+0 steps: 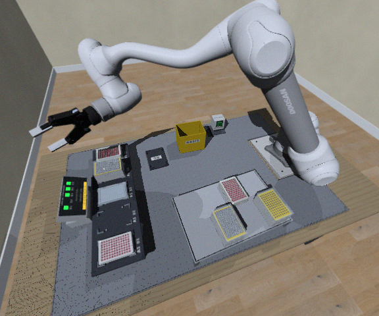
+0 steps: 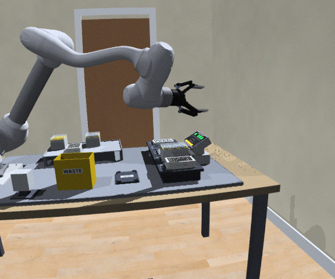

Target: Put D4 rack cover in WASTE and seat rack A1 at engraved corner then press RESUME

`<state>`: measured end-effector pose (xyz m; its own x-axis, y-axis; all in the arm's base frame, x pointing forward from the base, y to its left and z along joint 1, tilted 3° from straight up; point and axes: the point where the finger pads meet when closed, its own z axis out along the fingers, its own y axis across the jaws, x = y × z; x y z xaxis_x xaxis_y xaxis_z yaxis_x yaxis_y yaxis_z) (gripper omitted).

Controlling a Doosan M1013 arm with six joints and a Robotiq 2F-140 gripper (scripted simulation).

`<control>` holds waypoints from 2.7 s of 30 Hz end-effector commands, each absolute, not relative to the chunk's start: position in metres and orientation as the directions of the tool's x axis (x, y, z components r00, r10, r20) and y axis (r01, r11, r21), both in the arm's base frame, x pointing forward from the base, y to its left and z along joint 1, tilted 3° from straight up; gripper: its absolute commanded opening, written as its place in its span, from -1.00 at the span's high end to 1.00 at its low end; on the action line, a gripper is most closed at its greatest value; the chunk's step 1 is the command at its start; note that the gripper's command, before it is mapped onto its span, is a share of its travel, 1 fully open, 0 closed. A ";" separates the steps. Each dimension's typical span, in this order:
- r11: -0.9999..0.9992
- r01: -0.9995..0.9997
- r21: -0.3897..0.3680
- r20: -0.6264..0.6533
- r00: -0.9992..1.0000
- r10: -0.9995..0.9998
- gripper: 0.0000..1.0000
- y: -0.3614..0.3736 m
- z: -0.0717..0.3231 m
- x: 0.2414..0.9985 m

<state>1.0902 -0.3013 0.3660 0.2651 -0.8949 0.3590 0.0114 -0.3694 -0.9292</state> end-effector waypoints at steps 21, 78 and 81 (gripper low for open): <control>-0.591 -0.177 -0.787 0.446 0.500 -0.743 -0.54 -0.254 0.351 1.001; -0.962 -0.245 -0.118 0.163 0.951 -0.263 -0.54 -0.136 0.294 0.807; -0.971 -0.229 -0.074 0.129 0.963 -0.237 -0.54 -0.136 0.294 0.807</control>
<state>0.7977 -0.1452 0.2972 0.9546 -0.2614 0.1430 -0.2494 -0.9636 -0.0964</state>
